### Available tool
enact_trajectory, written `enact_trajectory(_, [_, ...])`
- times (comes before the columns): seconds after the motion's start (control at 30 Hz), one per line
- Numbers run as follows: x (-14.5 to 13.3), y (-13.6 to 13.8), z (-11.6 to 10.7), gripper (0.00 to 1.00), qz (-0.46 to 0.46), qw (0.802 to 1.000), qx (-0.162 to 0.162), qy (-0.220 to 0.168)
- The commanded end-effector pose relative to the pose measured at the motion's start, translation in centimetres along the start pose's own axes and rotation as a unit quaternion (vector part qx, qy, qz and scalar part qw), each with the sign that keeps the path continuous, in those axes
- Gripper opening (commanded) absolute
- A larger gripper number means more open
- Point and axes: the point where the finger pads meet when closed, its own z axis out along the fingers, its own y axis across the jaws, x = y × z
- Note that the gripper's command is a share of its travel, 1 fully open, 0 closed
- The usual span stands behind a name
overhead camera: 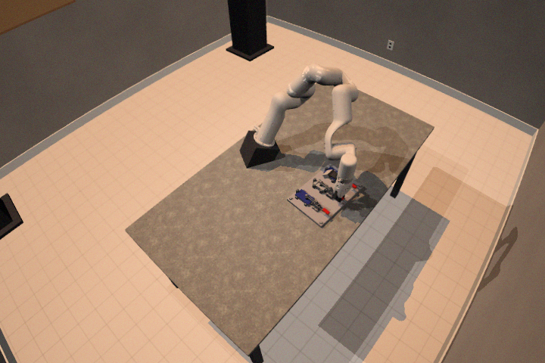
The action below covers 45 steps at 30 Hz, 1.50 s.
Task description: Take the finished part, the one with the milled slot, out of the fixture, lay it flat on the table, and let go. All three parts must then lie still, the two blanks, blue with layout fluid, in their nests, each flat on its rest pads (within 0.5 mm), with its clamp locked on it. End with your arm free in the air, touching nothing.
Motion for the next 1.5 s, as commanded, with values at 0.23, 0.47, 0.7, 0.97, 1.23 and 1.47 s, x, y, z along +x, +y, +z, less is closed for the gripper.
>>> enact_trajectory(0.23, [-0.2, 0.0, -0.2, 0.0, 0.0, 1.0, 0.0, -0.002])
enact_trajectory(0.47, [-0.1, 0.0, -0.2, 0.0, 0.0, 1.0, 0.0, -0.002])
enact_trajectory(0.7, [-0.1, 0.0, -0.4, 0.0, 0.0, 1.0, 0.0, -0.002])
enact_trajectory(0.97, [0.0, 0.0, -0.6, 0.0, 0.0, 1.0, 0.0, -0.002])
enact_trajectory(1.23, [0.2, 0.0, -1.0, 0.0, 0.0, 1.0, 0.0, -0.002])
enact_trajectory(1.47, [0.4, 0.0, -1.4, 0.0, 0.0, 1.0, 0.0, -0.002])
